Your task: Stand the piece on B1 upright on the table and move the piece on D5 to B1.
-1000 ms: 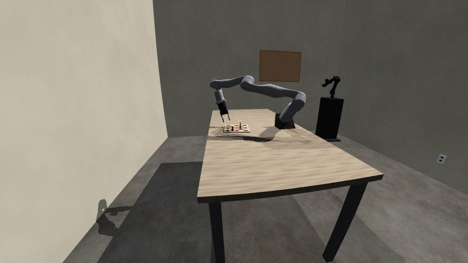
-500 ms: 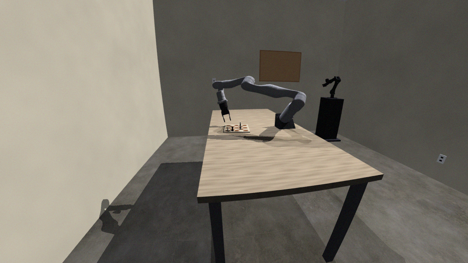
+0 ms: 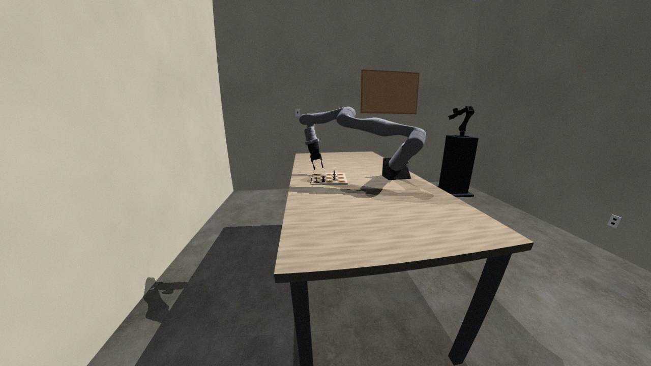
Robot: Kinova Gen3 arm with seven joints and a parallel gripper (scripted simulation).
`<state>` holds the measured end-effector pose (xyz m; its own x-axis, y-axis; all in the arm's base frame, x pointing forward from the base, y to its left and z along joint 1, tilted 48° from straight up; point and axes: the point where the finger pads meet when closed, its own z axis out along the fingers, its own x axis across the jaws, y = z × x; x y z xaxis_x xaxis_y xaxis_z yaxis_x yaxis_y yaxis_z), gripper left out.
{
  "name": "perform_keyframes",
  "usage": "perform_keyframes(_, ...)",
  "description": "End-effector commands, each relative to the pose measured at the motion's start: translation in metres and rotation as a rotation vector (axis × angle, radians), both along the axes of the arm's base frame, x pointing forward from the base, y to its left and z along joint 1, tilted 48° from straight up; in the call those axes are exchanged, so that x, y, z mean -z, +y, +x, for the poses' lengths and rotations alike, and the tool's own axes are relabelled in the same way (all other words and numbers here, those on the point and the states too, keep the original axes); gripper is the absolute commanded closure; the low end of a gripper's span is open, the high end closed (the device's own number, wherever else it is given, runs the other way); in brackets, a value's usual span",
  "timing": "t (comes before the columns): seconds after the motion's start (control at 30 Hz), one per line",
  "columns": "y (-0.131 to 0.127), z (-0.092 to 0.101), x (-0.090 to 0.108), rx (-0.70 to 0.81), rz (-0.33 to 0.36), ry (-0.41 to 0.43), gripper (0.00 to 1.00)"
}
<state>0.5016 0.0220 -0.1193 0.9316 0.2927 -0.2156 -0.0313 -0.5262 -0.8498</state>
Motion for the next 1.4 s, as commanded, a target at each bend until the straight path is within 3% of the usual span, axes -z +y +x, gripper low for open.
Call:
perform_keyframes(0.0, -0.002, 0.000, 0.001, 0.005, 0.001, 0.001, 0.00)
perform_keyframes(0.07, -0.002, 0.000, 0.001, 0.005, 0.001, 0.001, 0.00)
perform_keyframes(0.1, -0.007, -0.008, 0.008, 0.029, 0.041, 0.005, 0.00)
perform_keyframes(0.37, -0.007, -0.008, 0.008, 0.029, 0.041, 0.005, 0.00)
perform_keyframes(0.4, -0.011, -0.015, 0.015, 0.054, 0.079, 0.007, 0.00)
perform_keyframes(0.77, -0.011, -0.015, 0.015, 0.054, 0.079, 0.007, 0.00)
perform_keyframes(0.8, -0.014, -0.022, 0.021, 0.077, 0.115, 0.007, 0.00)
perform_keyframes(1.37, -0.018, -0.028, 0.026, 0.101, 0.148, 0.007, 0.00)
